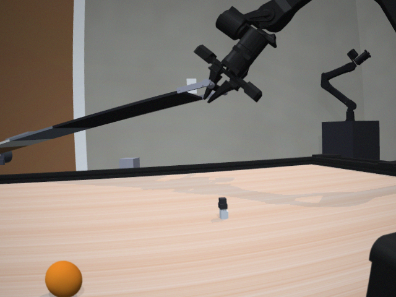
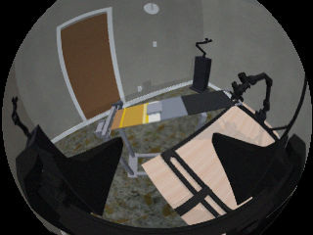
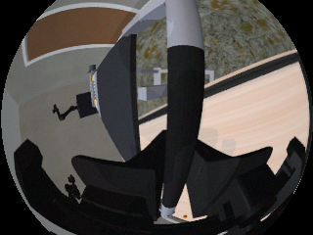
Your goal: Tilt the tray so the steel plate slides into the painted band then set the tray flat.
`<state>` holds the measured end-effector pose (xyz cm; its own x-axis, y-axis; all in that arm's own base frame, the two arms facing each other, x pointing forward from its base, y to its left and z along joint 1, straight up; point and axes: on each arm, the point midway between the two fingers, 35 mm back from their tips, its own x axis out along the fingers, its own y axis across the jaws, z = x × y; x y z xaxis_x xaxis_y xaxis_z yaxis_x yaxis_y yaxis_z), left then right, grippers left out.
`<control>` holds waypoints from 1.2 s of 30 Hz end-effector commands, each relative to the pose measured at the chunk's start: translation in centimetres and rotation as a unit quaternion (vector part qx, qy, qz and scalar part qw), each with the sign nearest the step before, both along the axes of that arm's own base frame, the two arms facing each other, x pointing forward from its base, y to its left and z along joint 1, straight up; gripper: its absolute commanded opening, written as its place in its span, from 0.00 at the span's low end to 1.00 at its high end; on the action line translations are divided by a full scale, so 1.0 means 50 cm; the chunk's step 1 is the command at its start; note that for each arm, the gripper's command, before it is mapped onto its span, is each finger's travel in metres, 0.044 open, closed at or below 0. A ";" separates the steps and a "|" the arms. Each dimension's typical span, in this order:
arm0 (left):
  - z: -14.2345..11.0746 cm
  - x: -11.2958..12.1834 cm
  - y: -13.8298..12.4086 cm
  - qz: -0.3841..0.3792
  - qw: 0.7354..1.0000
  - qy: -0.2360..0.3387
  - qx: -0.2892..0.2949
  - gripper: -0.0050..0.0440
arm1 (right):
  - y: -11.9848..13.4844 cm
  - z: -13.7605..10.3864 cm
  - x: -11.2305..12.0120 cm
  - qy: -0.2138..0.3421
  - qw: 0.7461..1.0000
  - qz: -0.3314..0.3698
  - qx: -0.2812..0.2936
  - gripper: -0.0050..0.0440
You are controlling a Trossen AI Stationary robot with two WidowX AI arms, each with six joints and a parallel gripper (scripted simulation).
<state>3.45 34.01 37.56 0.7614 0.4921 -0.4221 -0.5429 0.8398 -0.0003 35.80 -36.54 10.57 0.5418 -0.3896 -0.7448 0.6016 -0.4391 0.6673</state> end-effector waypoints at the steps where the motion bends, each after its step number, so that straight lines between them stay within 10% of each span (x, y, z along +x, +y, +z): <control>1: 0.000 0.000 0.000 -0.001 1.000 0.000 0.000 1.00 | -0.005 0.060 0.000 -0.020 1.000 -0.002 -0.017 0.10; 36: 0.000 0.000 0.000 -0.001 1.000 0.000 0.000 1.00 | -0.011 0.107 0.009 -0.037 0.999 -0.002 -0.029 0.10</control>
